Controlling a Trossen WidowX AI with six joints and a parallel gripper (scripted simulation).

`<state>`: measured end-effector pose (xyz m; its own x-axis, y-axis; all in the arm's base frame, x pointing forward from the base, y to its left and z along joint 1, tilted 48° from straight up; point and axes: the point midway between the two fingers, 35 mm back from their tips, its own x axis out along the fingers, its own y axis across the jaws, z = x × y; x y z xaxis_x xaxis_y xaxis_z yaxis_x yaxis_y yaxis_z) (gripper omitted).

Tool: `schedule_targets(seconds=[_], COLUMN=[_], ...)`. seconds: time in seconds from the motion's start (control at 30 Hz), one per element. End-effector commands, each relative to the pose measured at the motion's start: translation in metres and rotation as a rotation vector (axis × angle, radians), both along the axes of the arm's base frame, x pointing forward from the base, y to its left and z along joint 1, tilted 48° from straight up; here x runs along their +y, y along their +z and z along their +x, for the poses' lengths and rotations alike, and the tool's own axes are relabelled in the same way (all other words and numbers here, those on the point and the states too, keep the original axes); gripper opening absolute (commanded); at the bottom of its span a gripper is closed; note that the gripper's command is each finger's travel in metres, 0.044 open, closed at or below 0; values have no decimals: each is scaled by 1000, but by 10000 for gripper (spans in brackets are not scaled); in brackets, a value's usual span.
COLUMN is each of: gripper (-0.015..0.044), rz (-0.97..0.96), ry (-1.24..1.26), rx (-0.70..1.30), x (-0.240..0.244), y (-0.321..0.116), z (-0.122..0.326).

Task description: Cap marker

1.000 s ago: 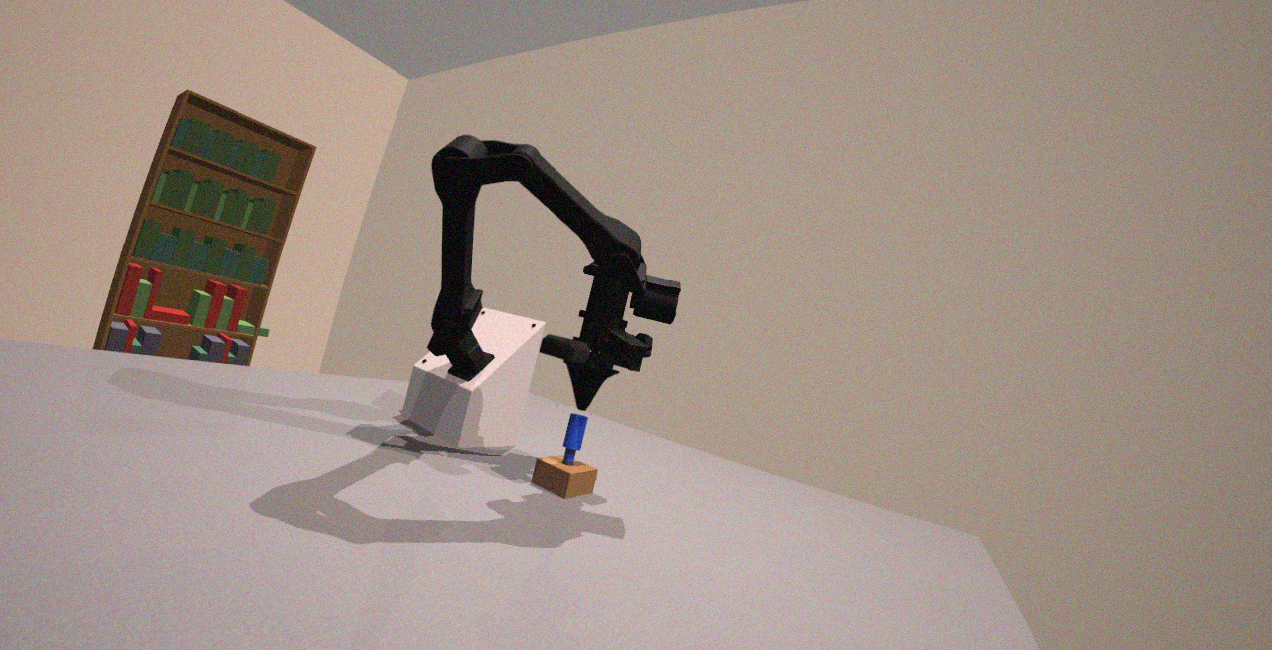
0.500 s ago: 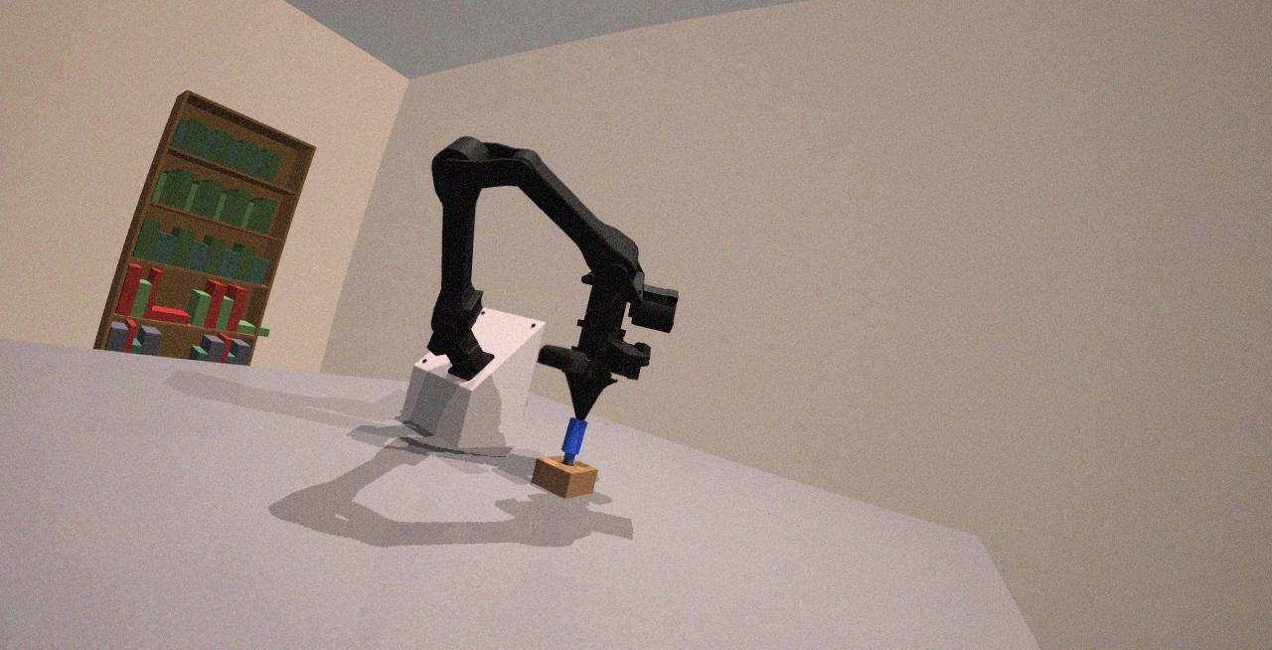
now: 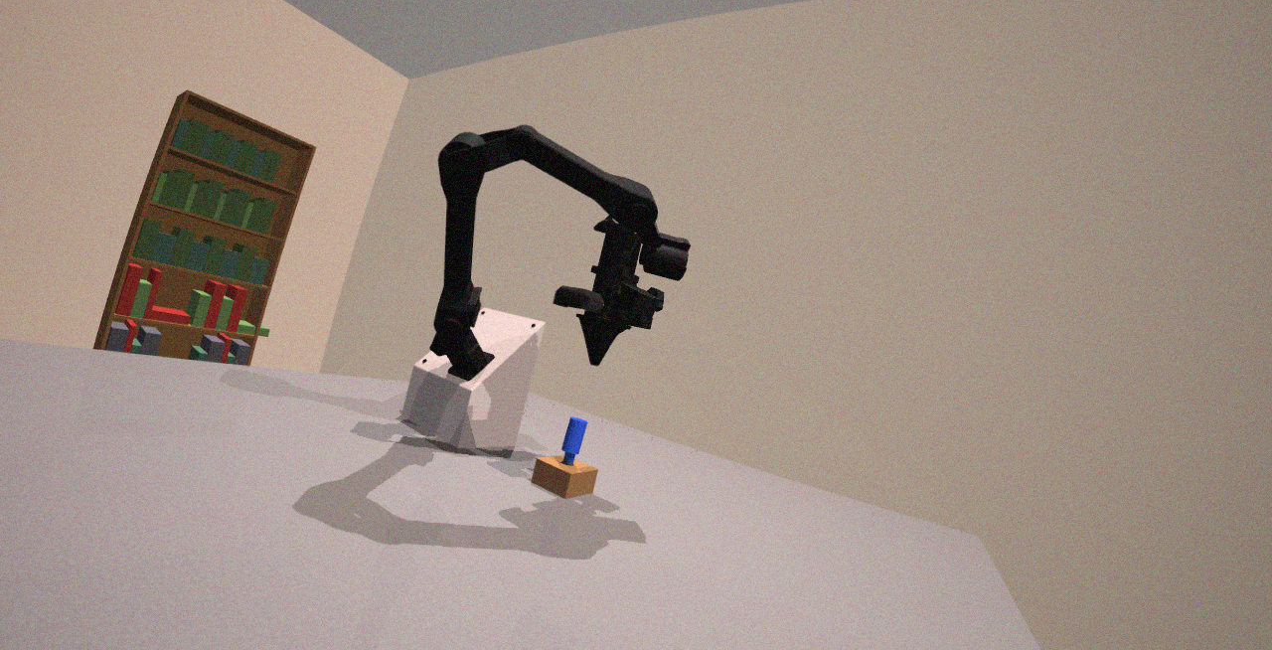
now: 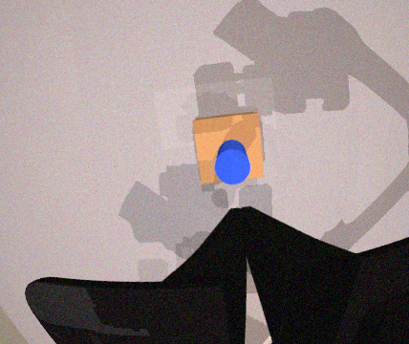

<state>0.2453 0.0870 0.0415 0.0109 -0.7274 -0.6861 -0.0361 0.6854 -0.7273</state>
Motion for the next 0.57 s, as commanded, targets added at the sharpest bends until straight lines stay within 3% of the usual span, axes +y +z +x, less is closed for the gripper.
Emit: schedule_targets(seconds=[0.0, 0.53], gripper=[26, 440], rz=[3, 3], ry=[-9, -9], rx=[1, 1], x=[4, 4], y=[5, 5], z=[-1, -1])
